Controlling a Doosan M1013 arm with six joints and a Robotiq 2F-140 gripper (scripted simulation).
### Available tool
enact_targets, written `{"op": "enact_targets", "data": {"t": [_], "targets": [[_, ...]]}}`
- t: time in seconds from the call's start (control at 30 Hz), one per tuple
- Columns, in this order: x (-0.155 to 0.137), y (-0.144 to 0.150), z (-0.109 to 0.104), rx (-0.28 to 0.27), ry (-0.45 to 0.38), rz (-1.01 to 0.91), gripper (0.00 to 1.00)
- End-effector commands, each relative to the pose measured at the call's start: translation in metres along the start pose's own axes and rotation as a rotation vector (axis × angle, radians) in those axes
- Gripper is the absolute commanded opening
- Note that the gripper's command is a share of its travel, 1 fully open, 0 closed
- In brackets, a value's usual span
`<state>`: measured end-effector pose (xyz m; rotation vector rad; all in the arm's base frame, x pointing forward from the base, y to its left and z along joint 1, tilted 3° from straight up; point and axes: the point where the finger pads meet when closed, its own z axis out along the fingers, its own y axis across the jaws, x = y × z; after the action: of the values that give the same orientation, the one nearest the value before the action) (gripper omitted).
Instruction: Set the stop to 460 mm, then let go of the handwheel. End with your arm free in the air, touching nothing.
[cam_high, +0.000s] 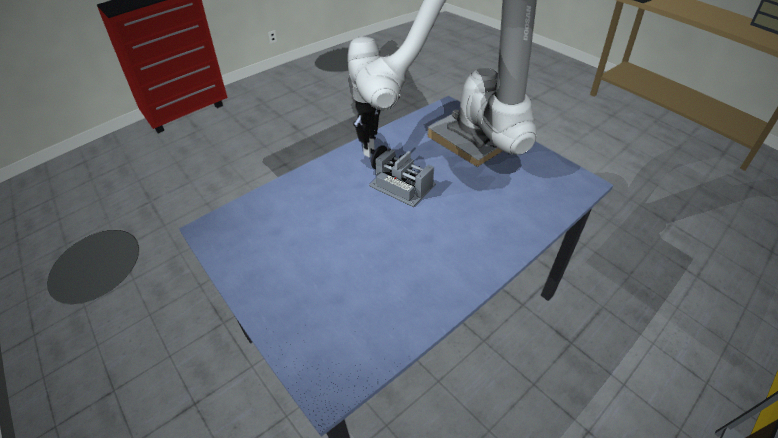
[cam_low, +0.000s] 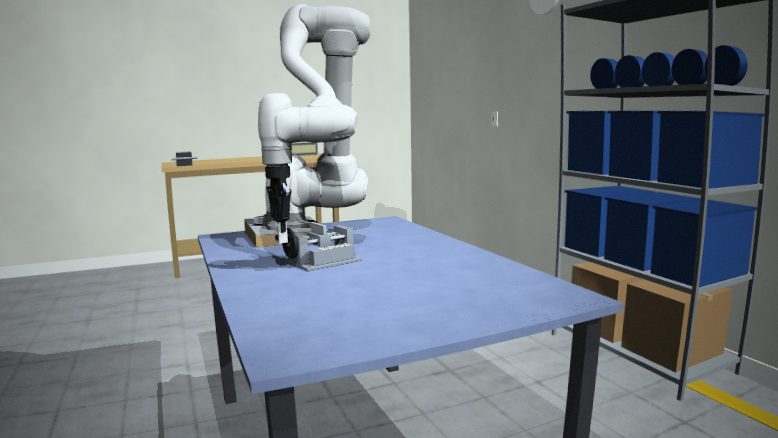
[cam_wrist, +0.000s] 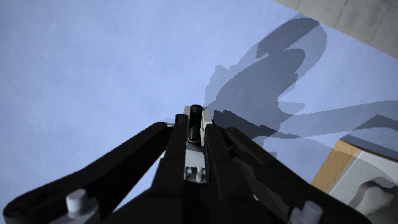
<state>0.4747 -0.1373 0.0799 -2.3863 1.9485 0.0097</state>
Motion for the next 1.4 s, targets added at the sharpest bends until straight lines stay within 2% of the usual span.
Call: {"op": "enact_targets", "data": {"t": [0.0,0.8,1.37], "targets": [[0.000,0.002,-0.001,-0.001,0.000,0.000,0.04],[0.000,0.024,-0.004,-0.001,0.000,0.000,0.04],[0.000,0.047,0.012,-0.001,0.000,0.000,0.04]]}}
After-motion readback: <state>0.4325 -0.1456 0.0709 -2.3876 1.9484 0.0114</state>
